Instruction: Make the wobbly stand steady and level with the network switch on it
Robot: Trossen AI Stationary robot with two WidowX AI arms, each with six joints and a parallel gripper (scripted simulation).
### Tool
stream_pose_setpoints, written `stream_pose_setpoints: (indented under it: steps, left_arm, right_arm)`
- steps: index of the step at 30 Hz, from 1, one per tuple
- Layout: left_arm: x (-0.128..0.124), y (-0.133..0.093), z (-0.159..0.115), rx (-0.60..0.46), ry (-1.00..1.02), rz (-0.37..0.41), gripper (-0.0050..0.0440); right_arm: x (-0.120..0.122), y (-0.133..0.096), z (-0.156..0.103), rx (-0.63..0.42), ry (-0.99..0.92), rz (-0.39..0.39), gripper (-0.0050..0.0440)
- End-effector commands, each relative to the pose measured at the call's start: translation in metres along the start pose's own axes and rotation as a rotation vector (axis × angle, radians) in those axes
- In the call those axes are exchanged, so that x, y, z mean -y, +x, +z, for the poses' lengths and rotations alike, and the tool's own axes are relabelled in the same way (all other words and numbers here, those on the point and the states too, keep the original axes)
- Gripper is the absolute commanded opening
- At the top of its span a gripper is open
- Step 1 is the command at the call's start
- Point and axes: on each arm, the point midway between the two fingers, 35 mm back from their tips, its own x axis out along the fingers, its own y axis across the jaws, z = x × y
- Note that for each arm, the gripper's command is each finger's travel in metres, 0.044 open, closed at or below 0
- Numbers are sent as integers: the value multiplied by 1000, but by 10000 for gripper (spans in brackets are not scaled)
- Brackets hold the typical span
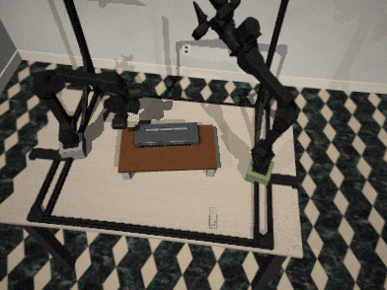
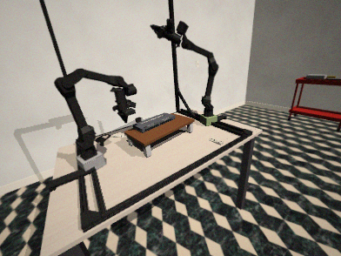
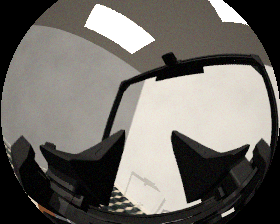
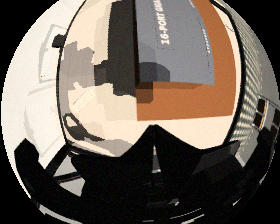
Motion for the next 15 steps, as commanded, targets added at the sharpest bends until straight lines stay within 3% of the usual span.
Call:
stream_pose_setpoints:
  steps: [1,2,13,15]
  left_arm:
    - [-1,4,-1,2,10,-1,237]
    - [-1,4,-1,2,10,-1,237]
    - [40,-41,132,434,109,-107,237]
    - [40,-41,132,434,109,-107,237]
  right_arm:
    - [0,0,0,0,0,0,0]
    - [0,0,0,0,0,0,0]
    - [0,0,0,0,0,0,0]
    - [0,0,0,0,0,0,0]
